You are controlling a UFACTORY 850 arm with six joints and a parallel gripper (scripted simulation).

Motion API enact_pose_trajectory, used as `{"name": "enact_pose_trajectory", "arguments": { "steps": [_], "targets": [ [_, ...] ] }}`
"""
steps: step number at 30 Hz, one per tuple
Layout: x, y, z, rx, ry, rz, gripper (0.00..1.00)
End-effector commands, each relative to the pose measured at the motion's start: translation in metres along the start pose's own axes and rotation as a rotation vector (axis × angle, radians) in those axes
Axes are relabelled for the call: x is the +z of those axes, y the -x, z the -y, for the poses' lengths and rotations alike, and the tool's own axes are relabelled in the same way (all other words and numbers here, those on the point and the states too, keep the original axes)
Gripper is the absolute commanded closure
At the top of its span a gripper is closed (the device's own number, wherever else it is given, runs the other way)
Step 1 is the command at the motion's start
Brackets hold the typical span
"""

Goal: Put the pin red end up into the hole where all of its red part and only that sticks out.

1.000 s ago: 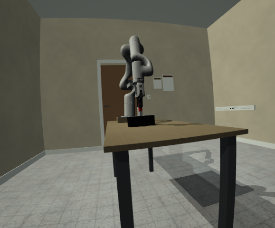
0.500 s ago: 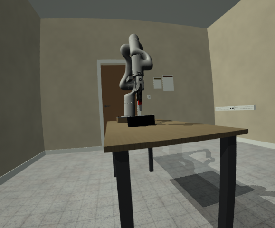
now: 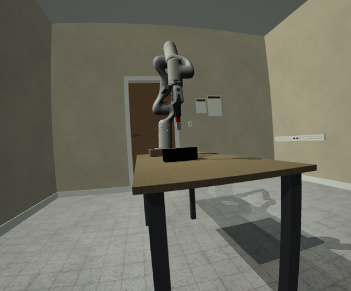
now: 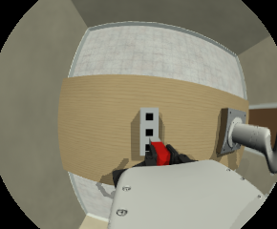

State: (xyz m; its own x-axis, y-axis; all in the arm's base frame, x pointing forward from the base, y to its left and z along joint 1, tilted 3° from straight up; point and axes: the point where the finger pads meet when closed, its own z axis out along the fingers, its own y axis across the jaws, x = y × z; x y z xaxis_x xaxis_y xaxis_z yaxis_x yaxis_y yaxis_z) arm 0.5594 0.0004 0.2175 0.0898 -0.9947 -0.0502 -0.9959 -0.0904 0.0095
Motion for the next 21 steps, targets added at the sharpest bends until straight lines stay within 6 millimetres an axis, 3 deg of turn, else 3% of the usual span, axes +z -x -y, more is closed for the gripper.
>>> {"name": "enact_pose_trajectory", "arguments": {
  "steps": [1, 13, 14, 21],
  "targets": [
    [-0.034, 0.0, 0.002, 0.0, -0.006, -0.001, 1.0],
    [-0.034, 0.0, 0.002, 0.0, -0.006, -0.001, 1.0],
    [-0.035, 0.059, 0.001, -0.003, -0.007, 0.001, 1.0],
    [-0.035, 0.059, 0.001, -0.003, -0.007, 0.001, 1.0]
  ]
}}
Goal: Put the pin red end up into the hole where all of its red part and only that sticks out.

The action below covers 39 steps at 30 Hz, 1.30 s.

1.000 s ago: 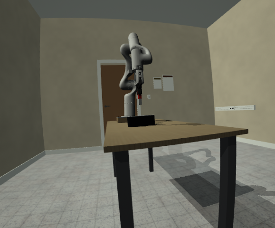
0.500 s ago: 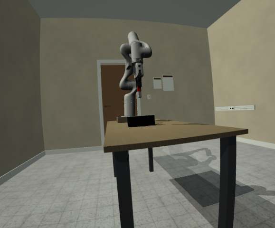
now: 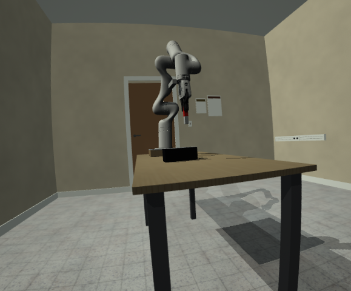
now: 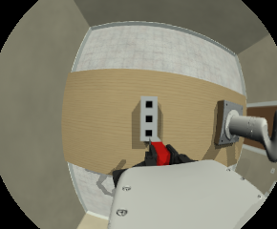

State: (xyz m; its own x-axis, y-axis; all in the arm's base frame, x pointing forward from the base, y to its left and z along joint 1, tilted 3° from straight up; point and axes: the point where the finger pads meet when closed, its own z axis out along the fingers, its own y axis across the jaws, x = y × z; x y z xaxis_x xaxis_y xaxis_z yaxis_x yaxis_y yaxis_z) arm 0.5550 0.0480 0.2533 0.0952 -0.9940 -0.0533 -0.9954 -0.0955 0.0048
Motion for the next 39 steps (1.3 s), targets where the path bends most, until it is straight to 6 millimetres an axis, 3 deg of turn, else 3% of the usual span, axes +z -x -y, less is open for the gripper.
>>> {"name": "enact_pose_trajectory", "arguments": {
  "steps": [1, 9, 10, 13, 15, 26, 27, 39],
  "targets": [
    [-0.001, 0.01, 0.002, 0.002, -0.003, -0.002, 1.0],
    [-0.001, 0.01, 0.002, 0.002, -0.003, -0.002, 1.0],
    [0.069, 0.009, 0.002, 0.003, -0.003, -0.002, 1.0],
    [0.076, 0.009, 0.002, 0.003, -0.003, -0.002, 1.0],
    [0.101, 0.009, 0.002, 0.003, -0.003, -0.002, 1.0],
    [0.104, 0.009, 0.002, 0.003, -0.003, -0.002, 1.0],
    [0.123, 0.01, 0.001, 0.003, -0.003, -0.001, 1.0],
    [0.123, 0.01, 0.001, 0.003, -0.003, -0.001, 1.0]
  ]
}}
